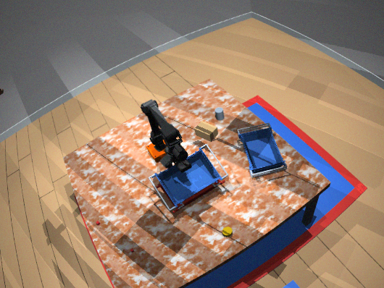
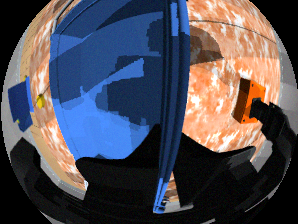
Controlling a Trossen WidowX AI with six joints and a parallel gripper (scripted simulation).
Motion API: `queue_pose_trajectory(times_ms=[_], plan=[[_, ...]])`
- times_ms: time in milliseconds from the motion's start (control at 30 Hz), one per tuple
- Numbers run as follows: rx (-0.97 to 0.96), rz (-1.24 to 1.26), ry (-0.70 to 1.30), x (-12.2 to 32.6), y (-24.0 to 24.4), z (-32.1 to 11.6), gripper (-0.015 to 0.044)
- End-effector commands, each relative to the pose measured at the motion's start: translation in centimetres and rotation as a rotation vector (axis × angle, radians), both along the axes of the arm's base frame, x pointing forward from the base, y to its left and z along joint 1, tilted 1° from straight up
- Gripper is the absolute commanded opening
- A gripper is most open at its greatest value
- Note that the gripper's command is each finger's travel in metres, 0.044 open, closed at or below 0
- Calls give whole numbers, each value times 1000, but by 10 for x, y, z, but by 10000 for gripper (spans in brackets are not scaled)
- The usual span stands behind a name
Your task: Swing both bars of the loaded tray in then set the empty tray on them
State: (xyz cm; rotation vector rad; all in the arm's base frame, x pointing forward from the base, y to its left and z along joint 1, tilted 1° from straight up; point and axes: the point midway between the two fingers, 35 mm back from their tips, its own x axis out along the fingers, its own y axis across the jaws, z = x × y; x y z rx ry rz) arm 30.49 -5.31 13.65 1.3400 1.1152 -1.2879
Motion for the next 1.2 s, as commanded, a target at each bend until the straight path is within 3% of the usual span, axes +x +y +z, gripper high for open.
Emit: queue_pose_trajectory(times_ms=[0,1167], plan=[[-1,-1,3,-4,1,-4,0],[0,-1,4,-14,2,-27,0]])
